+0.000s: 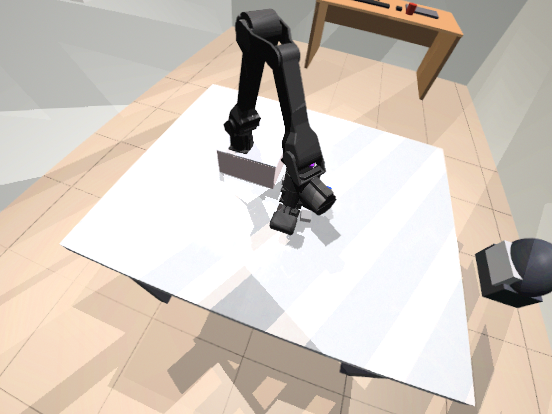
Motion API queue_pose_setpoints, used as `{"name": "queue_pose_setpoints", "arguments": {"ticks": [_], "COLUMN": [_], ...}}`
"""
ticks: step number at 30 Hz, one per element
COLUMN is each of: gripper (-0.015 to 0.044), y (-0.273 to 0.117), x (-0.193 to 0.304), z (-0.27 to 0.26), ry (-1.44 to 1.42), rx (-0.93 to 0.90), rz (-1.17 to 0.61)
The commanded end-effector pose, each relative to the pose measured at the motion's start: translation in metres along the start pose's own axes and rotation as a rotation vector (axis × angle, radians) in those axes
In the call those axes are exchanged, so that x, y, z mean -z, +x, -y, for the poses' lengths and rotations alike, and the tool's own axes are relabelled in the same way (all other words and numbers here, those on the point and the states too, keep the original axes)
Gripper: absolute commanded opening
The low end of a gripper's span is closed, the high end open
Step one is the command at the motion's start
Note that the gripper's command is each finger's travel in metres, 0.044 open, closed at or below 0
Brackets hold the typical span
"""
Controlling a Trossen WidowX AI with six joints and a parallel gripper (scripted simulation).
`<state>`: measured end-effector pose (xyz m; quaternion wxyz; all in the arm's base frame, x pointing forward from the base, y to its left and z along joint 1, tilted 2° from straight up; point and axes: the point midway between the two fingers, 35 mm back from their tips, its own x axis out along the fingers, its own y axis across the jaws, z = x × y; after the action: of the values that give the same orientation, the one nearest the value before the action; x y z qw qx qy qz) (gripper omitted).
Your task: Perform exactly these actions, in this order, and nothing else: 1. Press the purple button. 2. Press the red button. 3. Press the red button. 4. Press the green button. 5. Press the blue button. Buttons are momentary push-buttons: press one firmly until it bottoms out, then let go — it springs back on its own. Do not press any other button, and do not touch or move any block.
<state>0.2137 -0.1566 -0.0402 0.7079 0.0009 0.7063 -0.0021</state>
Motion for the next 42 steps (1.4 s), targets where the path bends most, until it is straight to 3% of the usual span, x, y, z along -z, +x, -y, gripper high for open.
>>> {"name": "queue_pose_setpoints", "arguments": {"ticks": [1, 21, 25, 31, 35, 42], "gripper": [0.0020, 0.0020, 0.0020, 0.0020, 0.0020, 0.0020], "y": [0.005, 0.005, -0.026, -0.032, -0.087, -0.092], "x": [0.004, 0.004, 0.003, 0.002, 0.001, 0.000], "z": [-0.002, -0.002, -0.002, -0.002, -0.001, -0.011], "ry": [-0.003, -0.003, -0.003, -0.003, -0.003, -0.003], "rx": [-0.009, -0.009, -0.008, -0.009, -0.008, -0.009], "rz": [-0.015, -0.015, -0.014, -0.014, -0.014, -0.014]}}
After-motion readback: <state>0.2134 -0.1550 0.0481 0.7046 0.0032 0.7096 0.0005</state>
